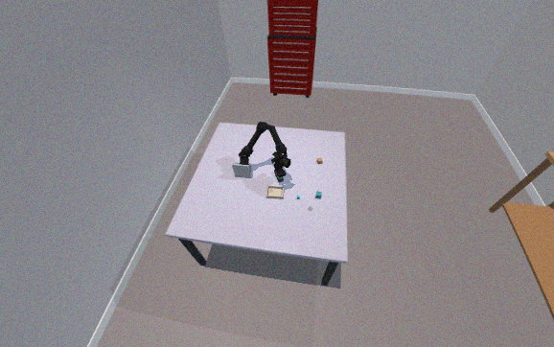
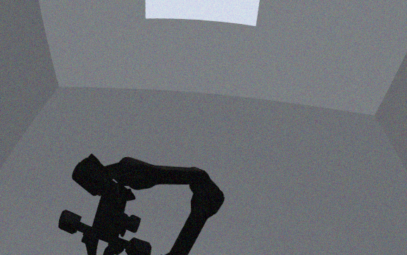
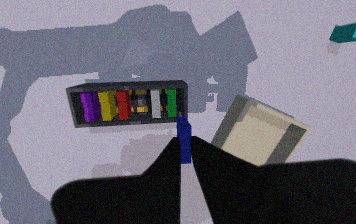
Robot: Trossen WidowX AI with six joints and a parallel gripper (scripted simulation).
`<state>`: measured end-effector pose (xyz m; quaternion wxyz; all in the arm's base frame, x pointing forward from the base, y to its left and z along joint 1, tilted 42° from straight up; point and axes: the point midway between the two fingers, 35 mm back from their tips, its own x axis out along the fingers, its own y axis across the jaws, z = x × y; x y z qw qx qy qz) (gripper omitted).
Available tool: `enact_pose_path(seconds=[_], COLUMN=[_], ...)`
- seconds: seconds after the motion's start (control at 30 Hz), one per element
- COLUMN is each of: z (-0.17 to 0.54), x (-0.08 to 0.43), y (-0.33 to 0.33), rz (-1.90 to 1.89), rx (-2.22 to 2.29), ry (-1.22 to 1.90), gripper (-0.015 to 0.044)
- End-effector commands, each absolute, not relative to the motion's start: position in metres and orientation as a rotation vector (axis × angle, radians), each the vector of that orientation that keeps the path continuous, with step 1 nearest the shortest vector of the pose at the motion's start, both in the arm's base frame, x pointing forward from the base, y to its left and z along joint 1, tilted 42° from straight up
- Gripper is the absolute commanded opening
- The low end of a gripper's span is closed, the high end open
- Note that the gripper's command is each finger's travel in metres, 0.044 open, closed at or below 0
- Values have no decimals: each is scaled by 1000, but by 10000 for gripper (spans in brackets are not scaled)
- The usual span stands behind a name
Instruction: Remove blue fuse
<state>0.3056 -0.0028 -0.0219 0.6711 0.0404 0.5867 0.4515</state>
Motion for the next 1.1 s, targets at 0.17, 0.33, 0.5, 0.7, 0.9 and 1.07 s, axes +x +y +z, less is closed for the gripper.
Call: enact_pose_path(seconds=[0.17,0.33,0.5,0.7,0.9,1.07], z=[-54,-73,-94,-104,-110,-116], x=[315,315,312,309,309,309], y=[-44,-66,-87,-97,-92,-87], rz=[1009,1010,1013,1016,1016,1016], rx=[79,79,80,82,82,82], ry=[1319,1319,1318,1317,1316,1316], gripper=[0,0,0,0,0,0])
